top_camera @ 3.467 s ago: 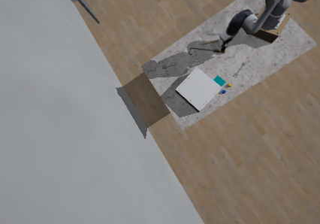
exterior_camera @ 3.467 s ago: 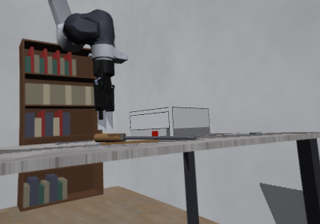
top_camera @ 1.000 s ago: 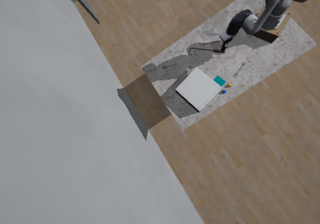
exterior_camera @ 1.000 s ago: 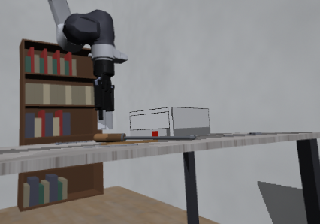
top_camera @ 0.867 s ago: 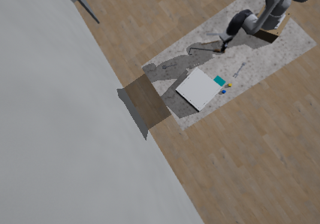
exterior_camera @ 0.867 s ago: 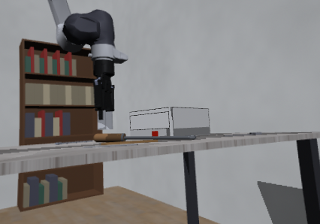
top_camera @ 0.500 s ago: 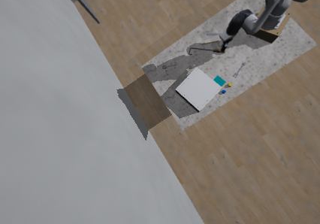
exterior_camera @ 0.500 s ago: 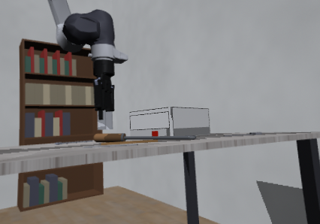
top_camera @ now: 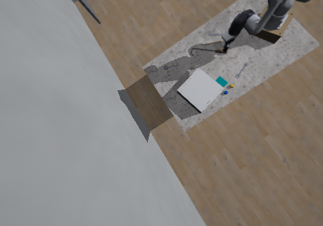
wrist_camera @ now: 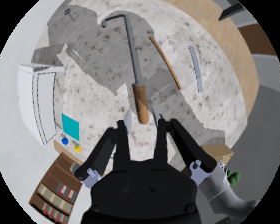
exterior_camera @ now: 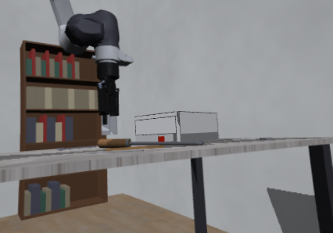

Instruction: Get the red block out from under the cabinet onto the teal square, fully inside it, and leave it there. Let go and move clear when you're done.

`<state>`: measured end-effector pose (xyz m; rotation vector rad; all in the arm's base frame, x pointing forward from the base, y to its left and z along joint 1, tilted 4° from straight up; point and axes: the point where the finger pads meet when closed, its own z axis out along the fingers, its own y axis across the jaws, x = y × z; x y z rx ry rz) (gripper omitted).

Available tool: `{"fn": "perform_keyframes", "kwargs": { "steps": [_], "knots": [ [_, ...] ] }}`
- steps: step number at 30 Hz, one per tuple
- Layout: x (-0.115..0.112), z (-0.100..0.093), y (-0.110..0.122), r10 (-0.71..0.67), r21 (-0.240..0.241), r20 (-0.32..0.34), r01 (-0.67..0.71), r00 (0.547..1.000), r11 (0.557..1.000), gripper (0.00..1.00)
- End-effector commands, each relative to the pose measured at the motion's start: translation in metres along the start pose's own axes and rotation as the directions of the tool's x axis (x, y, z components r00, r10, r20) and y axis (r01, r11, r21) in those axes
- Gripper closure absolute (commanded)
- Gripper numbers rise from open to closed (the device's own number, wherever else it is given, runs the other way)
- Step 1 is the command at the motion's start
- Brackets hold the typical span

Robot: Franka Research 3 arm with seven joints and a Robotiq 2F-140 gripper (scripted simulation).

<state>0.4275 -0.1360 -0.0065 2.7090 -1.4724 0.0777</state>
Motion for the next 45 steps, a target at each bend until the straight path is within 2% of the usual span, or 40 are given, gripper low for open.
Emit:
{"fn": "perform_keyframes", "kwargs": {
  "steps": [1, 27, 45],
  "knots": [
    [0.000, 0.000, 0.001, -0.001, 0.002, 0.000, 0.001, 1.000, 1.000, 0.66],
    [0.000, 0.007, 0.001, -0.001, 0.002, 0.000, 0.001, 1.000, 1.000, 0.66],
    [0.000, 0.028, 0.000, -0.001, 0.002, 0.000, 0.001, 1.000, 1.000, 0.66]
  ]
}}
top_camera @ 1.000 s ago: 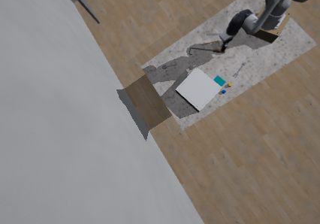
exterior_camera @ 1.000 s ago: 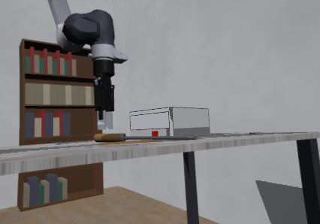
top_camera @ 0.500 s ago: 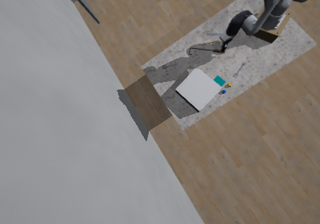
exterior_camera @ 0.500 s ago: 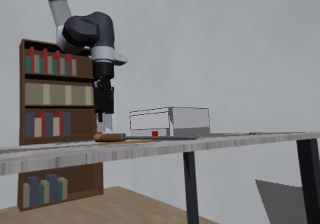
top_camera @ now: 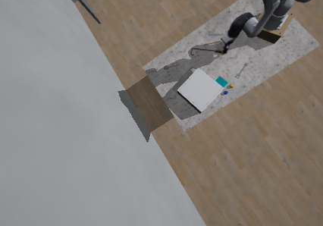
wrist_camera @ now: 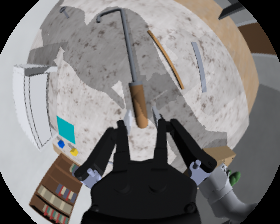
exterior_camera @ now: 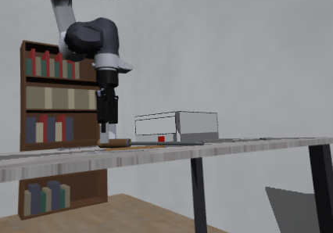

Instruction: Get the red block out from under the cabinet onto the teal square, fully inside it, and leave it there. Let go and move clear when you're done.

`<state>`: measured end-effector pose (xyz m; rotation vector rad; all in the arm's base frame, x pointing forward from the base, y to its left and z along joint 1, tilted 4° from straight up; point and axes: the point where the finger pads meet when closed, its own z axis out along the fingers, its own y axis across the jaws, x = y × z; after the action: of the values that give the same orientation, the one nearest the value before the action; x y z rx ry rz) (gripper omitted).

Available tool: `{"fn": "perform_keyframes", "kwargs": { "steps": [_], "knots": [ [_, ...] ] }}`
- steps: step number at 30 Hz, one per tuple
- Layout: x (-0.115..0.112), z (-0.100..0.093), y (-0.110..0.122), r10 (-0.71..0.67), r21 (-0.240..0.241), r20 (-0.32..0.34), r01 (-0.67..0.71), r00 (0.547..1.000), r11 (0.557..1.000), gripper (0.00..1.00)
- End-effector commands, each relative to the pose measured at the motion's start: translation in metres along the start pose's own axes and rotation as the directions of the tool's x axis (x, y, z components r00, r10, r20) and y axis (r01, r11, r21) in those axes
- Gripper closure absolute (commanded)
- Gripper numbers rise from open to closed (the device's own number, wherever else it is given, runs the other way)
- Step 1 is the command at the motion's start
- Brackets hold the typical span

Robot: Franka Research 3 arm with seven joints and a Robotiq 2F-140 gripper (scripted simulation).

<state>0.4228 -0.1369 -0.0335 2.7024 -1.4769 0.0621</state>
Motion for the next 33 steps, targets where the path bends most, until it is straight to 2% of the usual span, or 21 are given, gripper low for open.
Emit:
{"fn": "perform_keyframes", "kwargs": {
  "steps": [1, 14, 33],
  "knots": [
    [0.004, 0.002, -0.003, -0.005, 0.011, -0.007, 0.005, 1.000, 1.000, 0.66],
    [0.004, 0.015, -0.003, -0.005, 0.011, -0.007, 0.005, 1.000, 1.000, 0.66],
    [0.004, 0.018, -0.003, -0.005, 0.011, -0.007, 0.005, 1.000, 1.000, 0.66]
  ]
}}
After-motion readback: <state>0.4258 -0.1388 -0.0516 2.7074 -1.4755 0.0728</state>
